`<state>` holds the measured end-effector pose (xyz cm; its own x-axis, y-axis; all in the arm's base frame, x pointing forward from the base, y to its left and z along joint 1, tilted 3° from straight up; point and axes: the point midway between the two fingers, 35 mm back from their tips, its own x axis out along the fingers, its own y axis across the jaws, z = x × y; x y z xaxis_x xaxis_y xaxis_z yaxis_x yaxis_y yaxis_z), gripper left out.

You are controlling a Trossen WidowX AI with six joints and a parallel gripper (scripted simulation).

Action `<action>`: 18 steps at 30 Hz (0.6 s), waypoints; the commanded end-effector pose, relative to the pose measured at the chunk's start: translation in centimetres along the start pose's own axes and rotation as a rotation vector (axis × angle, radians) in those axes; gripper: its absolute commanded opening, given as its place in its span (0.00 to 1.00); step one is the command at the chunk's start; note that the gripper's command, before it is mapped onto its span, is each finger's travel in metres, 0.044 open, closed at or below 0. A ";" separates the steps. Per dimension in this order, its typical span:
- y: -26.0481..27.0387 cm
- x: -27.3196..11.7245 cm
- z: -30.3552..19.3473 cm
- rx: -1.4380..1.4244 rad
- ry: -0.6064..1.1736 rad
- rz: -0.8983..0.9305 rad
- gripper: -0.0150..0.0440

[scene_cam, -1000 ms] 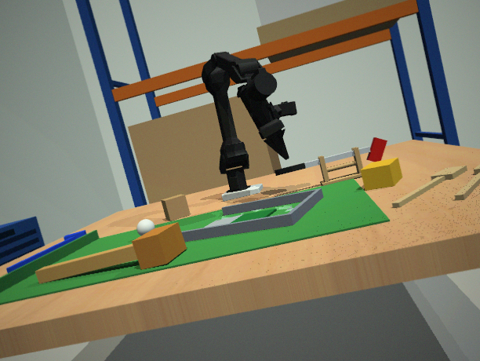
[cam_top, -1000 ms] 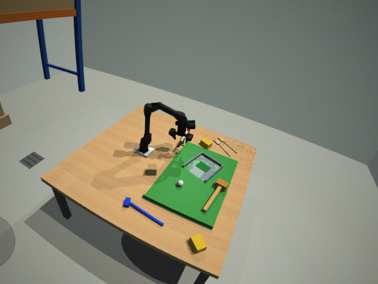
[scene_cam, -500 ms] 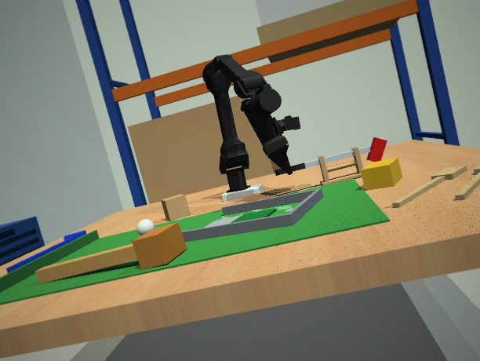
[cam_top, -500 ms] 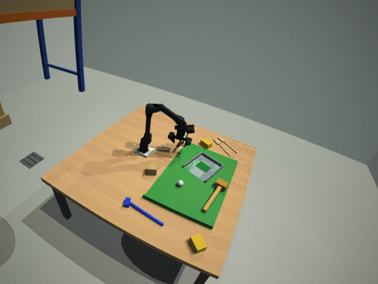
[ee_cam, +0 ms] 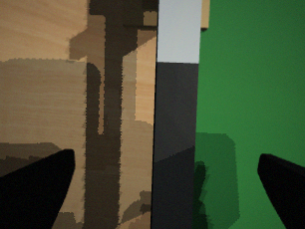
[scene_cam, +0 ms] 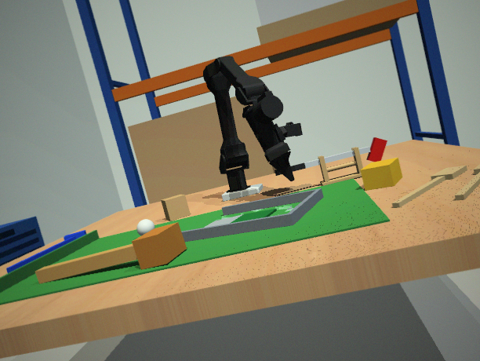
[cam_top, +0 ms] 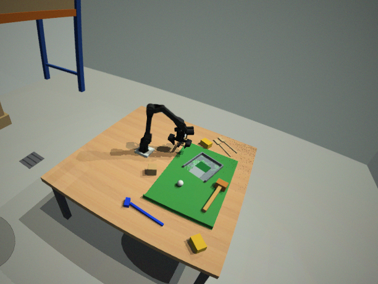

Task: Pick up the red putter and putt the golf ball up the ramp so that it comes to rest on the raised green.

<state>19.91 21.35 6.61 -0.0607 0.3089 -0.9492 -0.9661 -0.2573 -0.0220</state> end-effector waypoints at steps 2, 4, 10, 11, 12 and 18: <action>0.1 0.7 -0.2 0.003 -0.003 0.002 1.00; 0.0 0.4 -0.1 0.000 0.000 0.001 0.96; 0.0 0.4 -0.1 0.000 0.000 0.001 0.69; 0.0 0.4 -0.1 0.000 0.000 0.001 0.64; 0.0 0.4 -0.1 0.000 0.000 0.001 0.60; 0.0 0.4 -0.1 0.000 0.000 0.001 0.33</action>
<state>19.89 21.36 6.15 -0.0614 0.3084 -0.9493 -0.9661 -0.2573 -0.0211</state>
